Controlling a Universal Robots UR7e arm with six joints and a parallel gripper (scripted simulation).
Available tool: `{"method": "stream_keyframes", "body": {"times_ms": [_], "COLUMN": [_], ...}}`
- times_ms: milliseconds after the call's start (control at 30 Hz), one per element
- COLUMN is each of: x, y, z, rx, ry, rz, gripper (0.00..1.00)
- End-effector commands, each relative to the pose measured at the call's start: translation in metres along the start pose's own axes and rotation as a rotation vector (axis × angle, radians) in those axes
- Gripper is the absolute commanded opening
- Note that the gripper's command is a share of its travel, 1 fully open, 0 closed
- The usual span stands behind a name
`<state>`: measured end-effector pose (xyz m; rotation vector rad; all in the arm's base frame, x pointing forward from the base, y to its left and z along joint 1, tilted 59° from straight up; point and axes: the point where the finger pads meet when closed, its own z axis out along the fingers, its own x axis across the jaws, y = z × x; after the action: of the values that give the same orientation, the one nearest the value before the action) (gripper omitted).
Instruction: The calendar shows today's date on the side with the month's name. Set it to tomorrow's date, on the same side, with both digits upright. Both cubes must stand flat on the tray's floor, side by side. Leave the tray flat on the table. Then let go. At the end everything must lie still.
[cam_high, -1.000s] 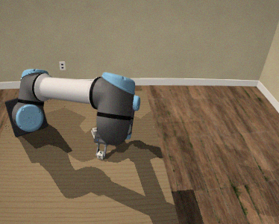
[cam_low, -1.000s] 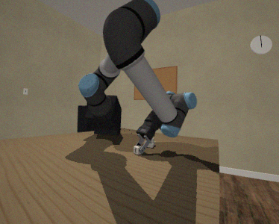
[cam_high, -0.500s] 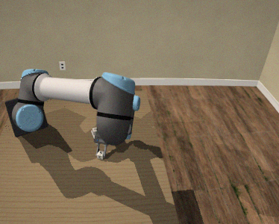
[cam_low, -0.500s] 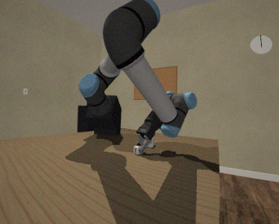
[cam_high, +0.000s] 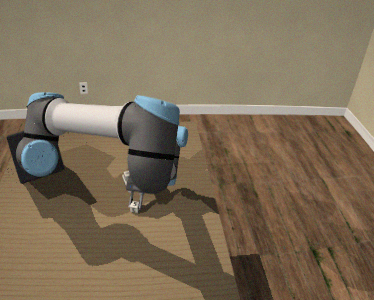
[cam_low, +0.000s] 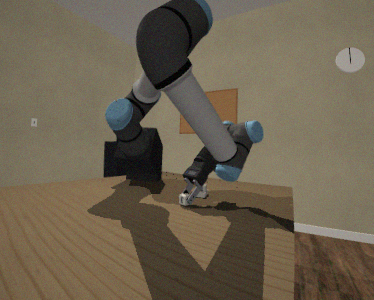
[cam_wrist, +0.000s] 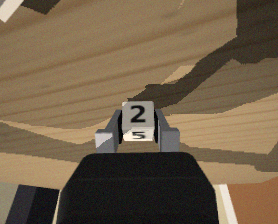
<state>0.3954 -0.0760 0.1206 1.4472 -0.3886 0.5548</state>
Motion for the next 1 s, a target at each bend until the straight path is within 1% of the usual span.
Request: {"method": "stream_keyframes", "body": {"times_ms": [0, 400, 467, 700, 967], "x": [0.0, 0.0, 0.0, 0.0, 0.0], "y": [0.004, 0.027, 0.027, 0.042, 0.046], "z": [-0.004, -0.027, -0.027, -0.042, -0.046], "rx": [0.0, 0.0, 0.0, 0.0, 0.0], "ry": [-0.001, -0.001, -0.001, -0.001, -0.001], "rz": [0.0, 0.0, 0.0, 0.0, 0.0], "gripper": [0.57, 0.57, 0.57, 0.57, 0.57]}}
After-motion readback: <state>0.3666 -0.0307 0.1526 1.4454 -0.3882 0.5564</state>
